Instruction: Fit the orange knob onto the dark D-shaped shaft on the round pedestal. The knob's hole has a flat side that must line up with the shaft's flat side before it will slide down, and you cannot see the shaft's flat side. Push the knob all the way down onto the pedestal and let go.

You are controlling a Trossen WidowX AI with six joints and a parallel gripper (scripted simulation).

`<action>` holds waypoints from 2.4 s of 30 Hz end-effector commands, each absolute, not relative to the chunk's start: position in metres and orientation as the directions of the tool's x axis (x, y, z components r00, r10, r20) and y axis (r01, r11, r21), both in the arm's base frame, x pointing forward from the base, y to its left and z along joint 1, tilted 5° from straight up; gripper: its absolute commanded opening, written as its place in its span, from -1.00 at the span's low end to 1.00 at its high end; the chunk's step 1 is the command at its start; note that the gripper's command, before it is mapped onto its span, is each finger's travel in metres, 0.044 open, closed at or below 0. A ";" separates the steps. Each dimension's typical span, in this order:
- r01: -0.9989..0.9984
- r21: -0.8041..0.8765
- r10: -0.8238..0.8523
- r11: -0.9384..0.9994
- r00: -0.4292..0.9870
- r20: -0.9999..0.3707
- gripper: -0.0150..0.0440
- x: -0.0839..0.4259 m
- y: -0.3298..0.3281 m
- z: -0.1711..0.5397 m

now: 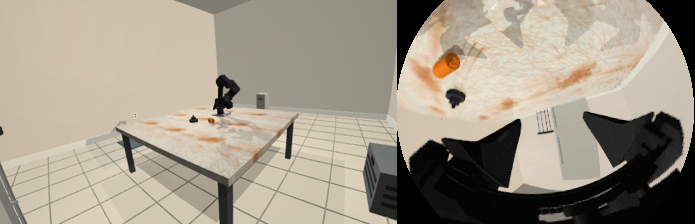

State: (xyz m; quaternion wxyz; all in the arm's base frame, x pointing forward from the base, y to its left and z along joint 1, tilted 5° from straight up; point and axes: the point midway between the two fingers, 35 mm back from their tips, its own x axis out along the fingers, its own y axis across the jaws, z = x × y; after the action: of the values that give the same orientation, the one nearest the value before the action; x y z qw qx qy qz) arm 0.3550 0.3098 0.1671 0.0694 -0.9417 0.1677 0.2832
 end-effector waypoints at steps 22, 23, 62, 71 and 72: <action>-0.903 -0.078 -0.060 0.423 0.058 -0.997 1.00 0.261 0.129 0.107; -0.903 -0.078 -0.060 0.423 0.058 -0.997 1.00 0.261 0.129 0.107; -0.903 -0.079 -0.060 0.423 0.058 -0.996 1.00 0.265 0.125 0.044; -0.903 -0.078 -0.060 0.423 0.058 -0.996 0.73 0.265 0.125 0.037; -0.903 -0.078 -0.060 0.423 0.058 -0.996 0.64 0.265 0.125 0.037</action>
State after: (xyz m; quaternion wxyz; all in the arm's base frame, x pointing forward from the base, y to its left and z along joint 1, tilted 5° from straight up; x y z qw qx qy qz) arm 0.2662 0.1247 0.0391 0.6045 -0.4084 0.5898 0.3462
